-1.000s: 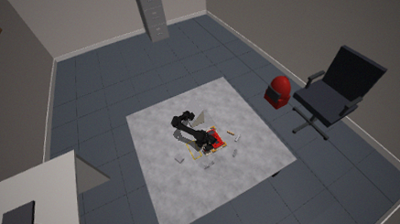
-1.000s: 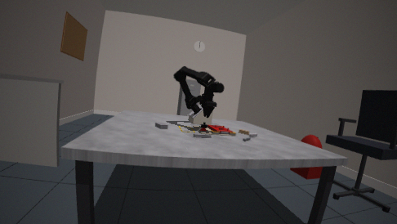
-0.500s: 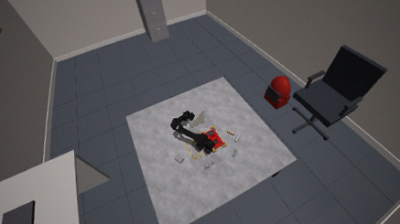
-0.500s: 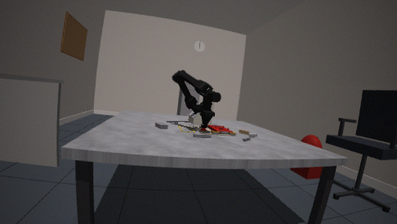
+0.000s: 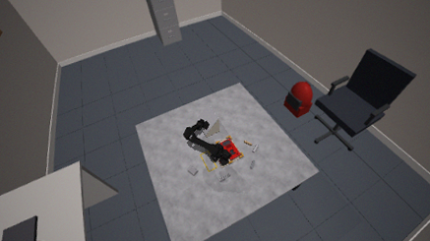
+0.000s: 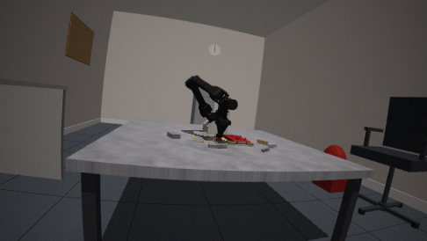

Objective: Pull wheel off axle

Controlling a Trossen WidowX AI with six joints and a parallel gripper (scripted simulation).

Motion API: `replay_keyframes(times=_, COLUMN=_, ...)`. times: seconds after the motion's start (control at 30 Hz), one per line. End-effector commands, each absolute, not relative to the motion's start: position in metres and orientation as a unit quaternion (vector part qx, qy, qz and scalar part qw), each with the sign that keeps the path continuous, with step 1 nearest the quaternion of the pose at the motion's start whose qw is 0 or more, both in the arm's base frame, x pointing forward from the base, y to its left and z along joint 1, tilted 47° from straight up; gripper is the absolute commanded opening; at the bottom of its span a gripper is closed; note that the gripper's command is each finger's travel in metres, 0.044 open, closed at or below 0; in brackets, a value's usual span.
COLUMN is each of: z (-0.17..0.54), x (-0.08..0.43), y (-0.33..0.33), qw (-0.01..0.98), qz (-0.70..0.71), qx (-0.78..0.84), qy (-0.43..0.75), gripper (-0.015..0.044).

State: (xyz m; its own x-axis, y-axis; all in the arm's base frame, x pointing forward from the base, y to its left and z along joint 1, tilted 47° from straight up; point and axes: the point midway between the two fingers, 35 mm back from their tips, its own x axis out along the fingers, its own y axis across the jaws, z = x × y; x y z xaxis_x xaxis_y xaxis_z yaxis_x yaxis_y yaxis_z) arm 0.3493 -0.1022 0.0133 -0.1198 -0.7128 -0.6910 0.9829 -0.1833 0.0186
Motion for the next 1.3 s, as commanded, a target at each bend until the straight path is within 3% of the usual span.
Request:
replay_keyframes(times=0.0, z=0.0142, x=0.3494, y=-0.1015, qw=0.595, qz=-0.712, qx=0.293, qy=0.23, gripper=0.0)
replay_keyframes(times=1.27, z=0.0224, x=0.3514, y=-0.0923, qw=0.596, qz=-0.712, qx=0.292, qy=0.231, gripper=0.0)
